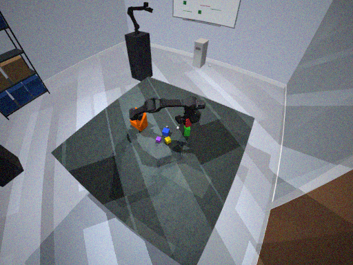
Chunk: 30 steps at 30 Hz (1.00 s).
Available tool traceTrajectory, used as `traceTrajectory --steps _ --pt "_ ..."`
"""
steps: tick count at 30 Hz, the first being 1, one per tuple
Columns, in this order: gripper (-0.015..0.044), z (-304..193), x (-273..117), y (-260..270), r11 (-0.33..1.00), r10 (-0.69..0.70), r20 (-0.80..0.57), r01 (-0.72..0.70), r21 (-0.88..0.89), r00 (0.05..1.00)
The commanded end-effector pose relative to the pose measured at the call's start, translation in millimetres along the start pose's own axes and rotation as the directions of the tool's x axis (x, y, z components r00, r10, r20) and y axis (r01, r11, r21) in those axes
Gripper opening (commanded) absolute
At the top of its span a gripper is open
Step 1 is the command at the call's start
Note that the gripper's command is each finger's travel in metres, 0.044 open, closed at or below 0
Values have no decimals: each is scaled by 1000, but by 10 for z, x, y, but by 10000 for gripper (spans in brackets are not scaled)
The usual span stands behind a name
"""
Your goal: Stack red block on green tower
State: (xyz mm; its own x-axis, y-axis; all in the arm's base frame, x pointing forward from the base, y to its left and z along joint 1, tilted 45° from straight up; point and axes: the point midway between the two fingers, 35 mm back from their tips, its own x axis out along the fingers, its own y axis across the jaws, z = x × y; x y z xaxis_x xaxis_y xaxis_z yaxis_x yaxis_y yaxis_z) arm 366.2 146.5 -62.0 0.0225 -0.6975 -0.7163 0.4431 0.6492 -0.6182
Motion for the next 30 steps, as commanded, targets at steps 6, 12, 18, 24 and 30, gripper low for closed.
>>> traceTrajectory --steps 6,12,18,24,30 --pt "0 0 134 29 1000 4 -5 -4 16 1000" --pt "0 -2 307 25 1000 3 -4 -3 16 1000" --pt "0 -2 307 25 1000 3 -4 -3 16 1000" --pt "0 -2 306 25 1000 3 -4 -3 16 1000" --pt "0 -2 314 25 1000 3 -4 -3 16 1000"
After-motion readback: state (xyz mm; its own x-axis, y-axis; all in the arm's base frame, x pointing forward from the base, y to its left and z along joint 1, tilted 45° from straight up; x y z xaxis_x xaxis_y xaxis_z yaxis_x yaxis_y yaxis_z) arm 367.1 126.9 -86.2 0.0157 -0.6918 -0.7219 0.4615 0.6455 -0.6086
